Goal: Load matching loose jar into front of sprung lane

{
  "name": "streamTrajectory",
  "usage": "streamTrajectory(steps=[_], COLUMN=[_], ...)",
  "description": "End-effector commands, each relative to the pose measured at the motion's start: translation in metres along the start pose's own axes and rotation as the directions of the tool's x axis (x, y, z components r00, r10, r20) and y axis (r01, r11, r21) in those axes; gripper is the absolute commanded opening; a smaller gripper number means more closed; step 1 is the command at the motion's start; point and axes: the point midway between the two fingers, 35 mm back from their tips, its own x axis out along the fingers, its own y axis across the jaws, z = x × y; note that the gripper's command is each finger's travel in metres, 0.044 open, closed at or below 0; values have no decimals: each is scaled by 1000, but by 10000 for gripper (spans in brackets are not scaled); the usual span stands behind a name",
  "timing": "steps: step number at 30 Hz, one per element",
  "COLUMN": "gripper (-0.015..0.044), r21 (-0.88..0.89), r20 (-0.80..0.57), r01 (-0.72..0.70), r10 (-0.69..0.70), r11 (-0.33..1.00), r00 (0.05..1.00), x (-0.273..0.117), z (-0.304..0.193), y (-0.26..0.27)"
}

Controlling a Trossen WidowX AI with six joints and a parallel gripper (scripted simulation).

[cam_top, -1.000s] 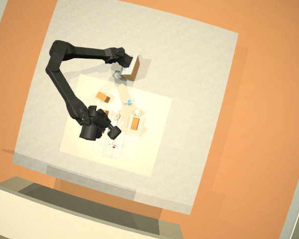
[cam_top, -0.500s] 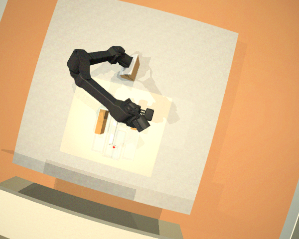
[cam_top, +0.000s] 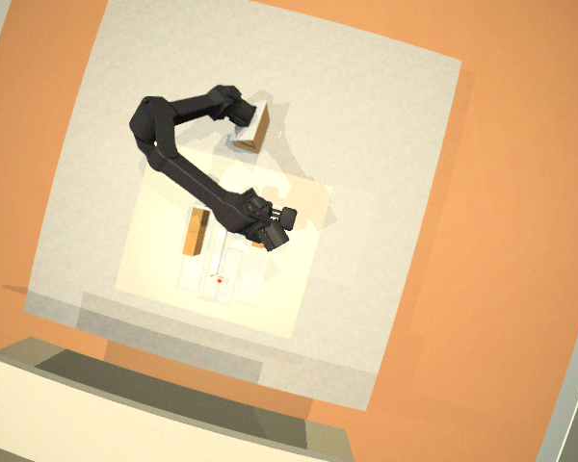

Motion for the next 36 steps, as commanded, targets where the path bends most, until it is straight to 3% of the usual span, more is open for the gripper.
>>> streamTrajectory(steps=[1, 29, 36], gripper=[440, 440, 256], r21=[-6, -6, -6], r20=[3, 3, 3], r01=[7, 9, 9], r10=[-7, -9, -9], r11=[1000, 1000, 1000], r00=[1000, 1000, 1000], x=[13, 51, 51], z=[0, 0, 0], y=[-1, -2, -2])
